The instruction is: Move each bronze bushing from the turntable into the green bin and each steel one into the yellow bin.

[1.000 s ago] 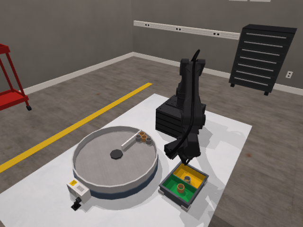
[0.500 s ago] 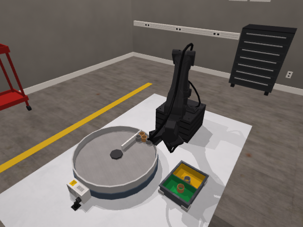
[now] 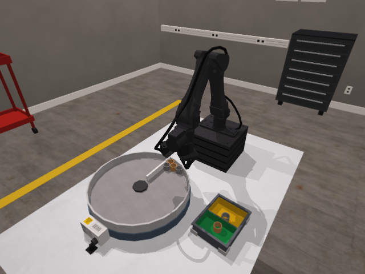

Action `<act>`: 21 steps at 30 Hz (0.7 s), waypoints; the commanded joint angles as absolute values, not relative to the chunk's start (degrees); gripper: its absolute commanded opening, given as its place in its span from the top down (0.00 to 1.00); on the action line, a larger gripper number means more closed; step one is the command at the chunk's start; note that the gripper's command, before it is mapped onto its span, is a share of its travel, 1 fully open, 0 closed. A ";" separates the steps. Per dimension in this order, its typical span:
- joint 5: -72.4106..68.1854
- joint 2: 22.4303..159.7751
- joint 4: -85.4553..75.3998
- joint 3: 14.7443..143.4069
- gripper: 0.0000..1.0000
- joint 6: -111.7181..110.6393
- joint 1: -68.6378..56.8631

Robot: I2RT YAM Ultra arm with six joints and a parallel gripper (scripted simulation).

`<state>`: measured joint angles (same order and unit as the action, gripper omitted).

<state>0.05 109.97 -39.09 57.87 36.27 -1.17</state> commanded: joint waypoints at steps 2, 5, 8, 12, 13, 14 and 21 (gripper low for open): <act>0.32 107.36 -37.34 56.04 0.88 30.75 2.71; 0.45 106.90 -37.11 55.40 0.88 29.17 4.65; 0.48 106.78 -37.05 55.29 0.88 28.77 5.13; 0.54 106.47 -36.89 55.34 0.88 27.77 6.30; 0.54 106.45 -37.05 55.00 0.88 27.67 6.43; 0.55 106.45 -37.26 54.78 0.88 27.60 6.51; 0.49 106.39 -37.42 55.74 0.88 27.50 6.05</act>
